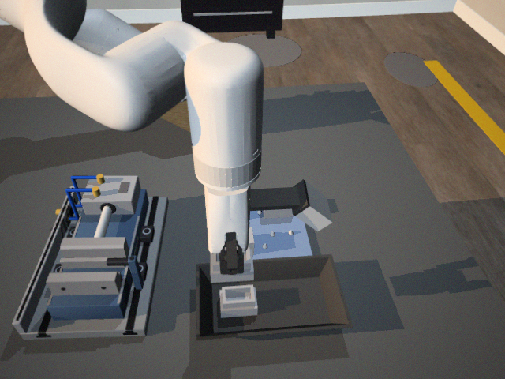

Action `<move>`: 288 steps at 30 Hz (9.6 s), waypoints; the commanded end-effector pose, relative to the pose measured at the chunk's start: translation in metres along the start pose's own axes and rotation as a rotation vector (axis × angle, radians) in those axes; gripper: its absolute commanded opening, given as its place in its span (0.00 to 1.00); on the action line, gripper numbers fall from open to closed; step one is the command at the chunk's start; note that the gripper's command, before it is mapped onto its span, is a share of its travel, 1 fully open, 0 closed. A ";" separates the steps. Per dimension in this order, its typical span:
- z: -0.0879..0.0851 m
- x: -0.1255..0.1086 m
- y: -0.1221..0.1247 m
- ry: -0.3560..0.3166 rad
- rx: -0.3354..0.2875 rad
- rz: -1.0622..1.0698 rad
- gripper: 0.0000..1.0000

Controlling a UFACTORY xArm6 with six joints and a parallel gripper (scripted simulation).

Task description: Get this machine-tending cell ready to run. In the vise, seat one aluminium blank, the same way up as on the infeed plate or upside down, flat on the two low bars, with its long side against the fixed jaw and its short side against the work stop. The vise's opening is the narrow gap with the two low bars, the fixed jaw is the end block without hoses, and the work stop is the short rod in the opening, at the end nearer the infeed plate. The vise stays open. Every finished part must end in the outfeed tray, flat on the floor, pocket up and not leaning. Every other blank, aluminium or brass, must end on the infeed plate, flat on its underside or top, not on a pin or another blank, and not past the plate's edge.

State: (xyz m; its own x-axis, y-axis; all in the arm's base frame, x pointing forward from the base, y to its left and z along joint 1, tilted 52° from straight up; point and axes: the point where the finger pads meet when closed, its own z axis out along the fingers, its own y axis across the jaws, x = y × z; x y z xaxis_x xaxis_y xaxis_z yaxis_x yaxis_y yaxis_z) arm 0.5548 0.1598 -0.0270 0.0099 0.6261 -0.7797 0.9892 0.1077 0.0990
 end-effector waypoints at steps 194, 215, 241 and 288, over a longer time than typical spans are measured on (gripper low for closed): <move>0.125 0.113 -0.021 -0.008 0.008 -0.024 0.00; 0.125 0.113 -0.021 -0.008 0.008 -0.024 0.69; 0.125 0.113 -0.021 -0.008 0.008 -0.024 0.69; -0.018 0.115 -0.020 -0.008 0.008 -0.024 0.69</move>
State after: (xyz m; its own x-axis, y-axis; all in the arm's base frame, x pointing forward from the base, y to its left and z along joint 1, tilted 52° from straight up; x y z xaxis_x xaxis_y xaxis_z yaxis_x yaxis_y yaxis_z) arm 0.5333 0.2391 -0.1104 -0.0140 0.6154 -0.7881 0.9907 0.1152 0.0724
